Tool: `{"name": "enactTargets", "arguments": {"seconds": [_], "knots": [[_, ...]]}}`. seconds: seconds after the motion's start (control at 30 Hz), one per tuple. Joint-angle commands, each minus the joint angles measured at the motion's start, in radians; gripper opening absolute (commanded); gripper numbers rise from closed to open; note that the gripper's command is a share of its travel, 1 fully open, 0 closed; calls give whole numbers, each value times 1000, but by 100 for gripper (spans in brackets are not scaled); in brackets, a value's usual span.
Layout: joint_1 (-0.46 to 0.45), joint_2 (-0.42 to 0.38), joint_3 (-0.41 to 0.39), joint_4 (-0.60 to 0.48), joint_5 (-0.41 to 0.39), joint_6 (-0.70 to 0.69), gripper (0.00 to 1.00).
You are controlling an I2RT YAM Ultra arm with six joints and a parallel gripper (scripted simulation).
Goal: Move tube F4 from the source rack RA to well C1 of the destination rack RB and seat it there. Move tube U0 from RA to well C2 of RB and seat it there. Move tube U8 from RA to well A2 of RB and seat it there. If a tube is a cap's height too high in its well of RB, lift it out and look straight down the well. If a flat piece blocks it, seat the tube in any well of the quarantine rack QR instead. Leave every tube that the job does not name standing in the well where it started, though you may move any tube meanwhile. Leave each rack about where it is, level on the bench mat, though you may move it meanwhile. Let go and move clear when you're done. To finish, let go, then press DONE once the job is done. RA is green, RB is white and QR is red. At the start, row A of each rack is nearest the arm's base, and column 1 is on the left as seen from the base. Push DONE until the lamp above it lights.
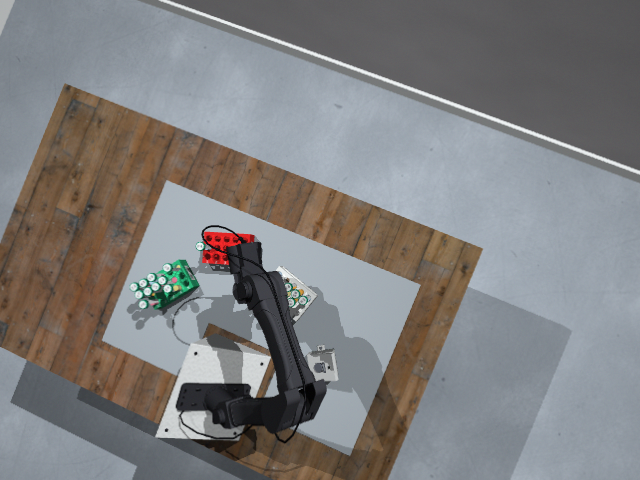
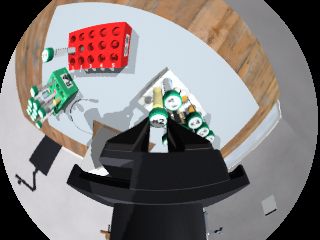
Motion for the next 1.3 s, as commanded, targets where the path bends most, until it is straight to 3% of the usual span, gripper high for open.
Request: {"name": "enactTargets", "arguments": {"seconds": [0.0,0.83,0.87,1.17,1.2,1.27], "knots": [[11,-27,-21,31,-17,-17,0],[-9,-11,-19,50,-2,-30,0],[-9,-11,-19,50,-2,-30,24],[-9,-11,-19,50,-2,-30,24],[-9,-11,-19,50,-2,-30,30],[-9,-11,-19,50,-2,-30,30]]}}
